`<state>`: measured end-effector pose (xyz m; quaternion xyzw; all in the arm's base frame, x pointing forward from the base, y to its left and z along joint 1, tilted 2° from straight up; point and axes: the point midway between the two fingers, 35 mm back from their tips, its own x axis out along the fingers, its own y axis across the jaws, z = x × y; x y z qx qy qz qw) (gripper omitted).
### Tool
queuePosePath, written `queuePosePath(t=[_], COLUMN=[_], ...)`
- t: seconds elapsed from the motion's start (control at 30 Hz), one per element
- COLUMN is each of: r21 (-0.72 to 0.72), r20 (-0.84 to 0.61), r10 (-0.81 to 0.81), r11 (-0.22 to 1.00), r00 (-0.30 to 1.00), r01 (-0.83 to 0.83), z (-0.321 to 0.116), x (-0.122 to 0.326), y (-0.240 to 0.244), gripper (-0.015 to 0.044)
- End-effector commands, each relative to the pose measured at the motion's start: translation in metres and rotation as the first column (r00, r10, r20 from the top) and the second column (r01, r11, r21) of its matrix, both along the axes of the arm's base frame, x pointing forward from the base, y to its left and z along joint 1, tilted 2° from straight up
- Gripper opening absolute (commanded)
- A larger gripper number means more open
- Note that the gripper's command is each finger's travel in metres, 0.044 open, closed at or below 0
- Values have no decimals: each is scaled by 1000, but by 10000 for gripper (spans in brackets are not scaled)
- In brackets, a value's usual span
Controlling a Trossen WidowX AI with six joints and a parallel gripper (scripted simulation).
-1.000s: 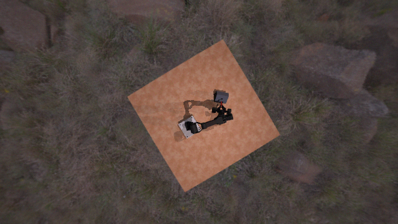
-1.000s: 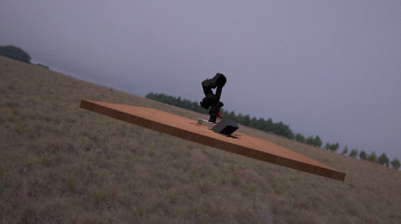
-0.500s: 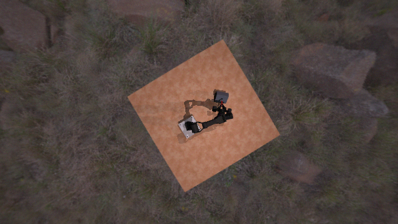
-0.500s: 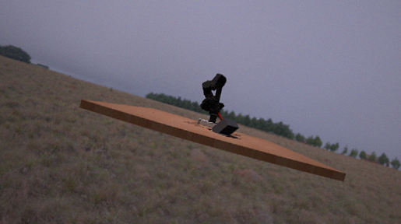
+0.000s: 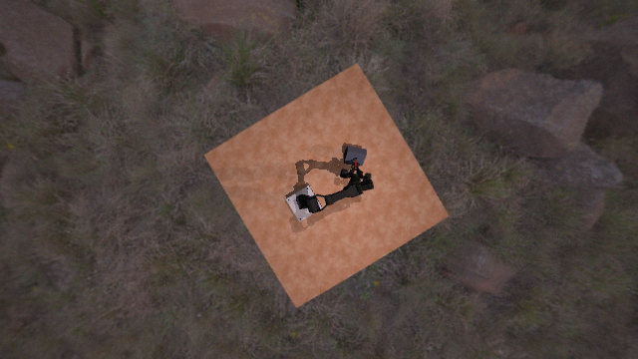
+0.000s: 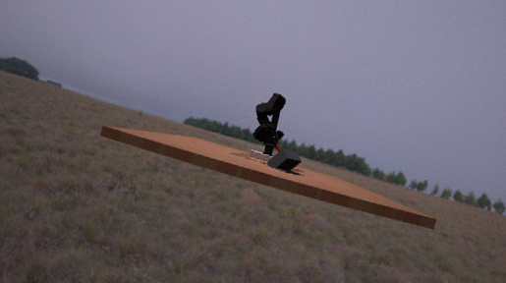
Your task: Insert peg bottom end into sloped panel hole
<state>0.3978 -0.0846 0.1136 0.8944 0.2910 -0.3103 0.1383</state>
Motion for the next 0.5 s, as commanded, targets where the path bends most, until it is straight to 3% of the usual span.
queuePosePath(t=[0.0,0.47], r21=[5,6], r20=[-10,-9], r10=[-4,-4], r11=[1000,1000], r00=[1000,1000], r01=[4,4], z=[-6,-16], x=[3,10], y=[3,8], gripper=[0,0])
